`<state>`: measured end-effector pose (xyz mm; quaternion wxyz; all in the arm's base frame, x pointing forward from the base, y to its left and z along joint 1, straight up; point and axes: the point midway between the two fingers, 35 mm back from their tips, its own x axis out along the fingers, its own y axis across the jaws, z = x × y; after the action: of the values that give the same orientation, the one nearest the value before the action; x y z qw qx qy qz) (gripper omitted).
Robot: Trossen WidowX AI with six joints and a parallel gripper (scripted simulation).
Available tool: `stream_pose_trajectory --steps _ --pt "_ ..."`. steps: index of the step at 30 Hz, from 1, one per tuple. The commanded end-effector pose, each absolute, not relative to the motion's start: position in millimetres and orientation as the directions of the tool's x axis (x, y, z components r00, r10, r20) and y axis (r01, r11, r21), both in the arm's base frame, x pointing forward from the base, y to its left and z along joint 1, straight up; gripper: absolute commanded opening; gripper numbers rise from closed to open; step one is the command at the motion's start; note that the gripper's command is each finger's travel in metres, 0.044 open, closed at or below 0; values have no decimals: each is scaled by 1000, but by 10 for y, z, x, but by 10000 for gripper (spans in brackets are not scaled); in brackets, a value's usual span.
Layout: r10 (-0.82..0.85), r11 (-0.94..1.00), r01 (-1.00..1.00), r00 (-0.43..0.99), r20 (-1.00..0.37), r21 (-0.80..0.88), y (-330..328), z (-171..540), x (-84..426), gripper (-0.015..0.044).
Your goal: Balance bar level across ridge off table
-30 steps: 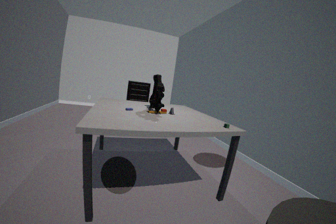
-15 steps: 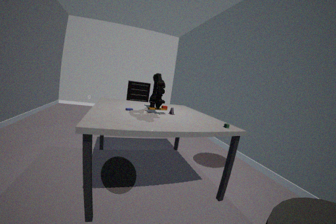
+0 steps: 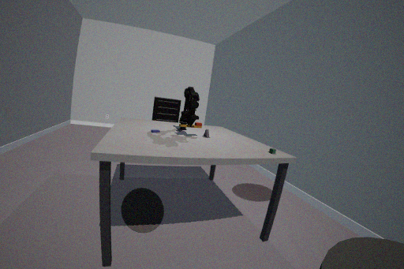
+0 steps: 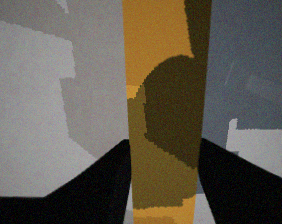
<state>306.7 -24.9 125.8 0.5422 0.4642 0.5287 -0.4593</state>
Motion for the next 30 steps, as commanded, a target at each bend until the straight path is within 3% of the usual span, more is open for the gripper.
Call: stream_pose_trajectory --steps 1,15,30 --pt "-3 144 989 27 -1000 26 -242 1372 3065 0" --pt "-2 119 993 27 -1000 26 -211 1661 3012 0" --pt "5 -414 910 26 -1000 22 363 1669 3023 0"
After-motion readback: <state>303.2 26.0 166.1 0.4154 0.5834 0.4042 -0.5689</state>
